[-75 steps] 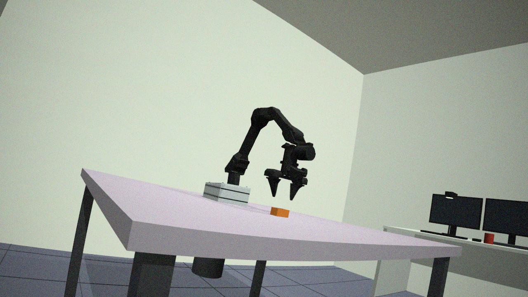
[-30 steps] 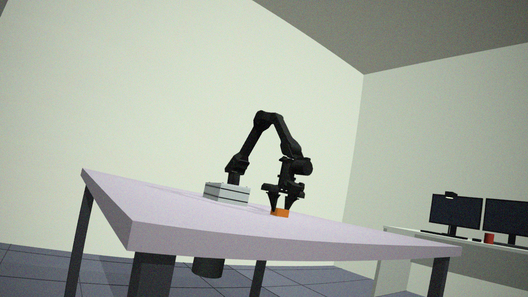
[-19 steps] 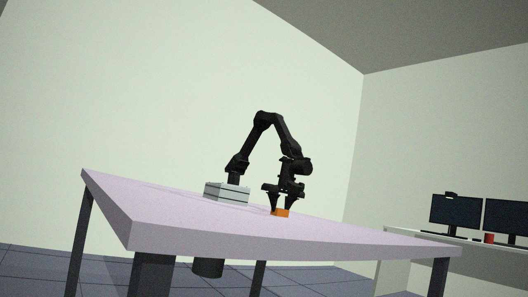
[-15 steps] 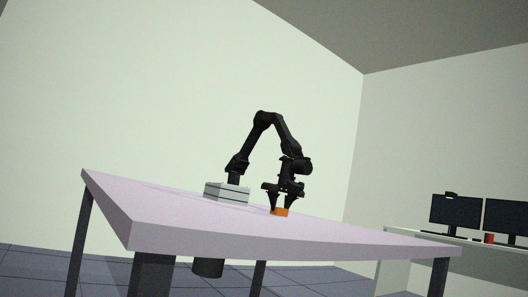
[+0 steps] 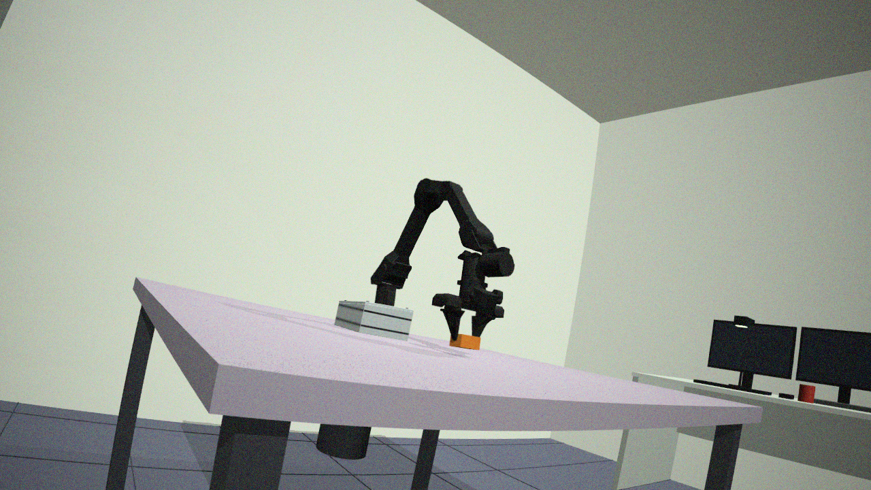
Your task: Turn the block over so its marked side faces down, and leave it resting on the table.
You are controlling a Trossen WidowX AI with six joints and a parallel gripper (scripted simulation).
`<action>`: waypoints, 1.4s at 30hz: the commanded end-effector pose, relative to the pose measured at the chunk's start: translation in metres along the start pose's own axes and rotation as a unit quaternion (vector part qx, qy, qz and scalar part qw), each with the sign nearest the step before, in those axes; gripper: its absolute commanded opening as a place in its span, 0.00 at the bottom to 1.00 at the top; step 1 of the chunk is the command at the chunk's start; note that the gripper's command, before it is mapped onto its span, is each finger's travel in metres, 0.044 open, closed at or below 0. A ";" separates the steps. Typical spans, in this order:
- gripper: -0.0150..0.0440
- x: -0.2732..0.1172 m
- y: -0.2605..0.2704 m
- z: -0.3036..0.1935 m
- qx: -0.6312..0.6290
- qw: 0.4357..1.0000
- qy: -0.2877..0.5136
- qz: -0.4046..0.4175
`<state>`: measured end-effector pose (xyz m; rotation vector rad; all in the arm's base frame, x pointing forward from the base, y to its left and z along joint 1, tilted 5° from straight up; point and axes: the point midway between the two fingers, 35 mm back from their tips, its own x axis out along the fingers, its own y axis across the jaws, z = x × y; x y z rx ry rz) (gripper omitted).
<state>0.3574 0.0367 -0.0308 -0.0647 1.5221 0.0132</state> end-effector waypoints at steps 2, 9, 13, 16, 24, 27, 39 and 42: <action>0.25 0.001 0.000 0.001 0.000 0.999 -0.036 -0.001; 0.25 0.004 0.000 0.001 0.000 0.996 -0.092 -0.002; 0.25 0.005 0.000 0.000 0.000 0.992 -0.123 -0.002; 0.25 0.004 0.000 -0.001 0.000 0.989 -0.146 -0.002; 0.25 0.001 0.000 -0.006 0.001 0.978 -0.209 -0.002; 0.25 0.000 -0.001 -0.008 0.001 0.974 -0.226 -0.001; 0.25 0.020 0.001 0.002 0.000 0.959 -0.284 -0.001; 0.25 0.025 0.001 0.003 0.000 0.953 -0.303 -0.001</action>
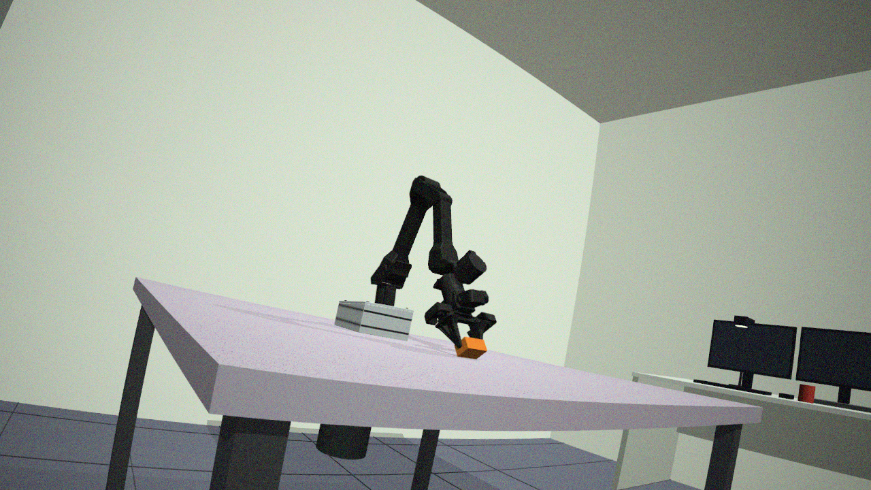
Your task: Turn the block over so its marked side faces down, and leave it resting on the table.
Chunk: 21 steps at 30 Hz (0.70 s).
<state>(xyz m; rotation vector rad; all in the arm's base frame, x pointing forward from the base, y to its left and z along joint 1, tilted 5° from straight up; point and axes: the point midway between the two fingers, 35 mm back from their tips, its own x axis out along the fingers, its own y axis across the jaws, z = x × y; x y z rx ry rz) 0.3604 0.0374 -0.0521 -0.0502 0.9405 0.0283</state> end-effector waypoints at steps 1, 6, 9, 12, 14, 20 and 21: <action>0.25 0.006 0.000 -0.001 -0.003 1.000 -0.024 -0.001; 0.25 0.012 0.000 -0.004 -0.003 0.998 -0.058 -0.001; 0.25 0.014 0.000 -0.006 -0.003 0.997 -0.078 -0.001; 0.25 0.015 0.000 -0.008 -0.003 0.995 -0.098 -0.001; 0.25 0.015 0.000 -0.009 -0.003 0.994 -0.112 -0.001; 0.25 0.012 0.000 -0.013 -0.003 0.988 -0.152 -0.001; 0.25 0.012 -0.001 -0.014 -0.003 0.987 -0.159 -0.001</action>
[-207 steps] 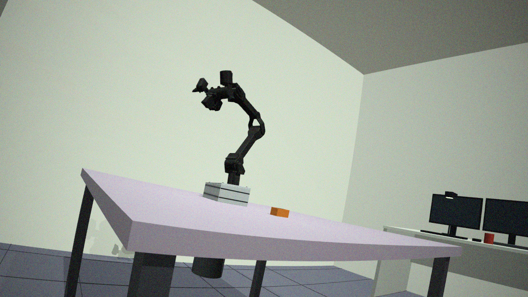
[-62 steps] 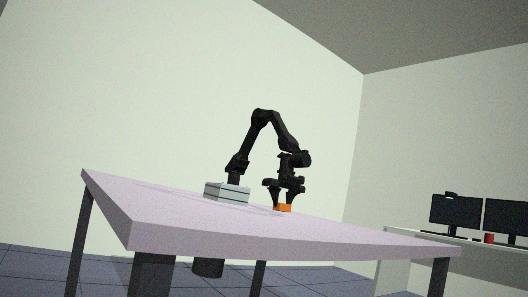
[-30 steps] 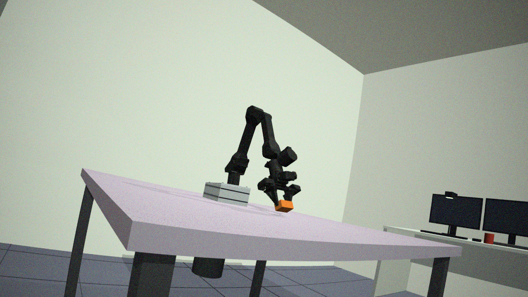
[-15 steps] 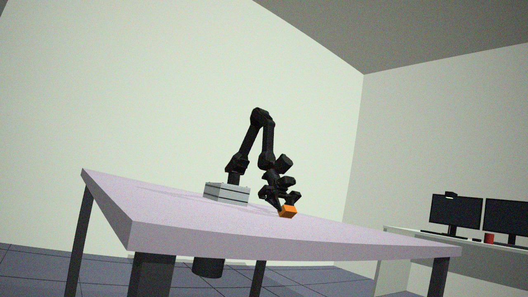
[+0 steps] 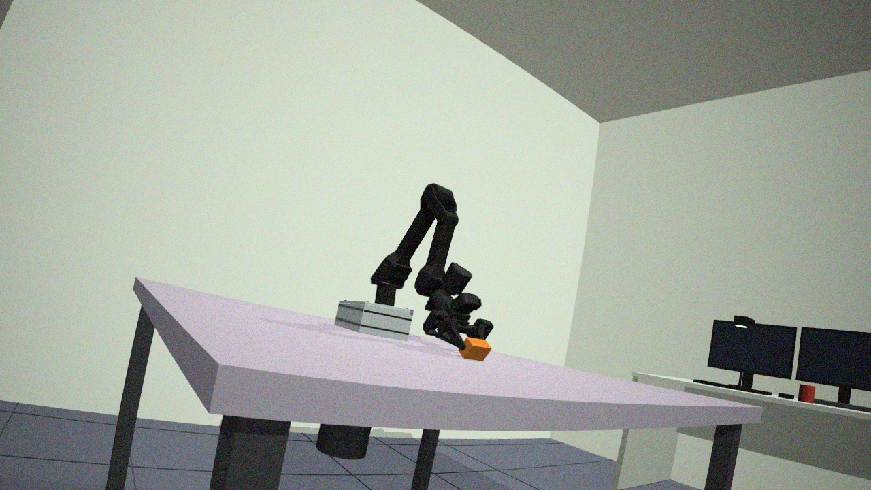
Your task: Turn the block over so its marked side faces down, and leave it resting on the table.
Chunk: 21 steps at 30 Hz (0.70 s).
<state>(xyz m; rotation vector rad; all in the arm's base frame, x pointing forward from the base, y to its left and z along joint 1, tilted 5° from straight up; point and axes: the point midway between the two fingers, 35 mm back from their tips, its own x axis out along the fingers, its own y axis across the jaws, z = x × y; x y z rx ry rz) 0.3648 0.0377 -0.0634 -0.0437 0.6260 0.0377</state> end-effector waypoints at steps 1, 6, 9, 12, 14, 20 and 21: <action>0.25 -0.004 -0.001 -0.010 -0.003 1.000 -0.009 -0.002; 0.25 -0.011 -0.002 -0.011 -0.003 0.999 -0.043 -0.002; 0.25 -0.017 -0.002 -0.010 -0.003 0.998 -0.062 -0.003; 0.25 -0.018 -0.003 -0.010 -0.002 0.998 -0.068 -0.003; 0.25 -0.020 -0.003 -0.008 -0.001 0.997 -0.077 -0.003; 0.25 -0.020 -0.002 -0.008 0.000 0.997 -0.078 -0.003; 0.25 -0.020 -0.002 -0.008 0.000 0.997 -0.078 -0.003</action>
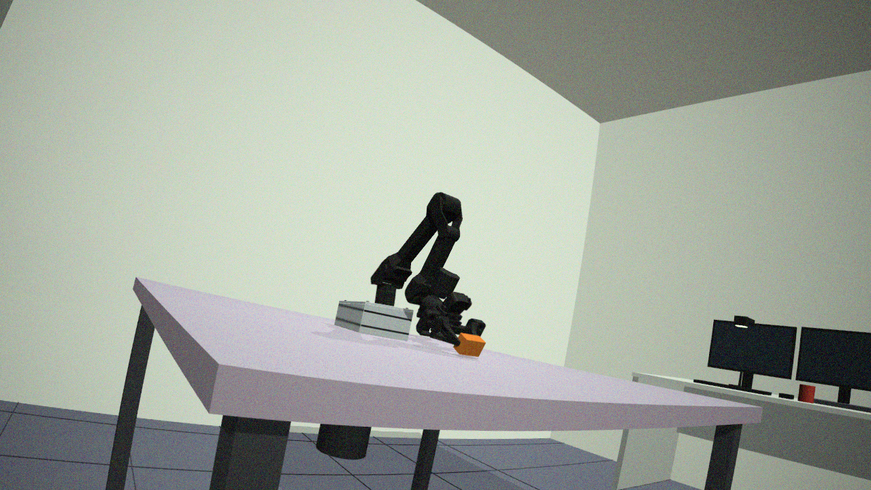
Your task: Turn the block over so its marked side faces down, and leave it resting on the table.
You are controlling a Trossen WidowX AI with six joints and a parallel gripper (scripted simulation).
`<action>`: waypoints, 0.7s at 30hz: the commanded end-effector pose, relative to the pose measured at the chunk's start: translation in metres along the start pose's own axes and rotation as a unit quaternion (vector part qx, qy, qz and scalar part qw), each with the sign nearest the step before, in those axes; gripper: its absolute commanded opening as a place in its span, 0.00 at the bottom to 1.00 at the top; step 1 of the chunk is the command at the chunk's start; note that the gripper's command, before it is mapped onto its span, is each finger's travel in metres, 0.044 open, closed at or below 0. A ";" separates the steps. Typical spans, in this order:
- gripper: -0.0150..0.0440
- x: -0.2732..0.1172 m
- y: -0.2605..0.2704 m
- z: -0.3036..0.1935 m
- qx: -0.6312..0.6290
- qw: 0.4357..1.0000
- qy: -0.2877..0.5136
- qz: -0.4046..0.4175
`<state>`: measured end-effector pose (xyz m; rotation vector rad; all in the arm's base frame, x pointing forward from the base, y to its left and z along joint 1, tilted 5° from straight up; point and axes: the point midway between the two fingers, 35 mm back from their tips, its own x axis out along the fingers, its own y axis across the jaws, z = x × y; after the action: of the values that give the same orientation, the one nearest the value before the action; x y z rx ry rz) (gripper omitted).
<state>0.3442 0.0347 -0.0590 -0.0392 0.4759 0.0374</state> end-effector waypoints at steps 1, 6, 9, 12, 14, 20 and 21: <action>0.25 0.000 0.000 0.001 -0.001 1.000 -0.003 -0.001; 0.25 0.000 0.000 0.001 -0.001 1.000 -0.003 -0.001; 0.34 0.000 0.000 0.001 -0.001 1.000 -0.003 -0.001; 0.48 0.000 0.000 0.001 -0.001 1.000 -0.003 -0.001; 0.57 0.000 0.000 0.001 -0.001 1.000 -0.003 -0.001; 0.83 0.000 0.000 0.001 -0.001 1.000 -0.003 -0.001; 0.88 0.000 0.000 0.001 -0.001 1.000 -0.003 -0.001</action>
<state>0.3444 0.0347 -0.0583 -0.0392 0.4719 0.0375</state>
